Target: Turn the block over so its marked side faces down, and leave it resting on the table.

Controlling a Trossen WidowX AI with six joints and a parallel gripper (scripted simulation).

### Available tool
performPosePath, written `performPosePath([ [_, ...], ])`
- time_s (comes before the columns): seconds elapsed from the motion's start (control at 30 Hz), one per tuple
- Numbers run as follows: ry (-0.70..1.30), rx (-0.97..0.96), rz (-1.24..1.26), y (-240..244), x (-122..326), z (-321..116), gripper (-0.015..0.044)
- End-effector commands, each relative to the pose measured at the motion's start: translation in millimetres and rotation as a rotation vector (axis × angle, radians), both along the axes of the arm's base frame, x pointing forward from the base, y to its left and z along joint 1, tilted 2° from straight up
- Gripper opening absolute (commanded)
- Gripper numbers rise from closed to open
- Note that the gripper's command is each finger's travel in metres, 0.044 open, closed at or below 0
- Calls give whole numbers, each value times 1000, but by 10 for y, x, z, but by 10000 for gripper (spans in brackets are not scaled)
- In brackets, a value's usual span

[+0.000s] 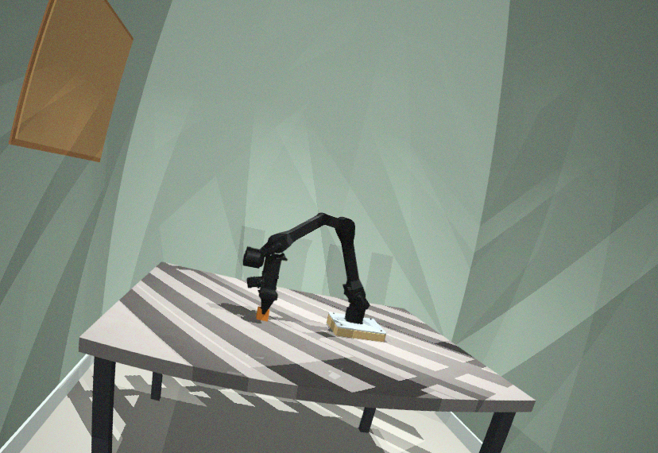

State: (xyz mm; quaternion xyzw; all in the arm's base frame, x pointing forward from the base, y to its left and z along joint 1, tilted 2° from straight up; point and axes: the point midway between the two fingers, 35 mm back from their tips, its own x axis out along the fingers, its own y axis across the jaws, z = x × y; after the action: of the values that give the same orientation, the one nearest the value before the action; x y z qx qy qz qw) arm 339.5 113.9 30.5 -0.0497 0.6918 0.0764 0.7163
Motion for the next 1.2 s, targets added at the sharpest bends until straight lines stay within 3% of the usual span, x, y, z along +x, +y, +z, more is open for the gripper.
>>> performPosePath([
  [0.0,3,1,-3,1,-8,-9,98],
  [0.17,3,1,-3,1,-8,-9,64],
  [0.27,3,1,-3,-2,-7,102,0],
  [0.63,-8,2,-3,-10,-13,286,0],
  [1.17,-253,41,-6,2,4,205,0],
])
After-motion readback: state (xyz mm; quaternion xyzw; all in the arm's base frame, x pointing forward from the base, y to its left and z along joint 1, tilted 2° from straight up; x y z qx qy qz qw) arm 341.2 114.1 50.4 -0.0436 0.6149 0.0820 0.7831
